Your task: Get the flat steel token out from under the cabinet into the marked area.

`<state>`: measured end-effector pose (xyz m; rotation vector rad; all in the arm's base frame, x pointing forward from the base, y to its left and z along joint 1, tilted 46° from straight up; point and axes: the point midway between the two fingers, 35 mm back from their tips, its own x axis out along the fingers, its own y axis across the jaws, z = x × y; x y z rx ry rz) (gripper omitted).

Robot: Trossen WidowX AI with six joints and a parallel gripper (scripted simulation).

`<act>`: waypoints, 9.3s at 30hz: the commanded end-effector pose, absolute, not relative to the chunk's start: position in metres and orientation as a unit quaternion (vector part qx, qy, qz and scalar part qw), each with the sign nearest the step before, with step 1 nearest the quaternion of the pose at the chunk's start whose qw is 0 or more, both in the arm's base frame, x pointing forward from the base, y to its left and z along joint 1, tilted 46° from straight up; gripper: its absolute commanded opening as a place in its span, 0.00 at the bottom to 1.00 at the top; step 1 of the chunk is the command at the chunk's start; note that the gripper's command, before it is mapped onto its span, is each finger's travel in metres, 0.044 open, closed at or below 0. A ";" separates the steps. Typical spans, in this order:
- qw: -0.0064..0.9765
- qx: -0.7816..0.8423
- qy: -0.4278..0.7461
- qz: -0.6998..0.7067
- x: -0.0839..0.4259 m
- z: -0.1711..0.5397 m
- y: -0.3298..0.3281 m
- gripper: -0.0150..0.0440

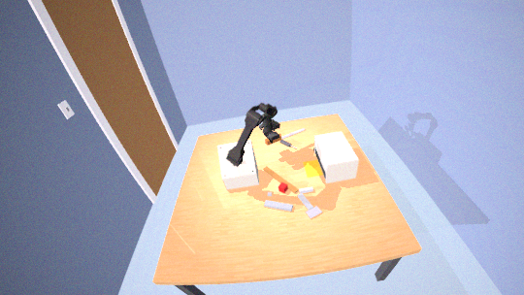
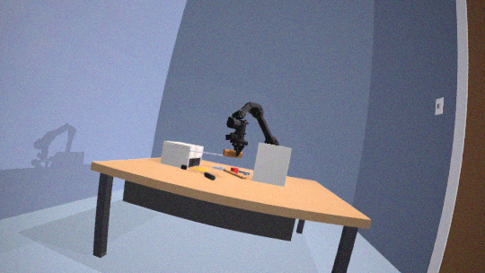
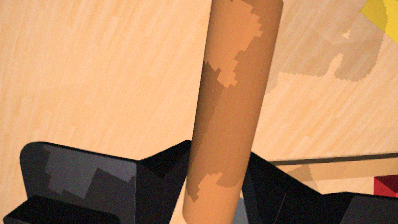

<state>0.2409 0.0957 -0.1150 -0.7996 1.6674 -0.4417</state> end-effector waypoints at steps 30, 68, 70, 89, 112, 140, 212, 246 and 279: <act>0.626 -0.260 0.680 -0.279 0.241 -0.114 0.097 0.25; 0.658 -0.164 0.631 -0.377 0.240 -0.113 0.097 0.25; 0.659 -0.159 0.628 -0.382 0.240 -0.113 0.097 0.25; 0.663 -0.141 0.617 -0.399 0.245 -0.134 0.087 0.25; 0.664 -0.139 0.615 -0.403 0.243 -0.170 0.052 0.25; 0.664 -0.140 0.614 -0.404 0.238 -0.209 0.011 0.25; 0.664 -0.141 0.614 -0.403 0.256 -0.212 -0.002 0.25; 0.664 -0.142 0.614 -0.403 0.311 -0.199 -0.022 0.25; 0.664 -0.142 0.613 -0.404 0.353 -0.189 -0.036 0.25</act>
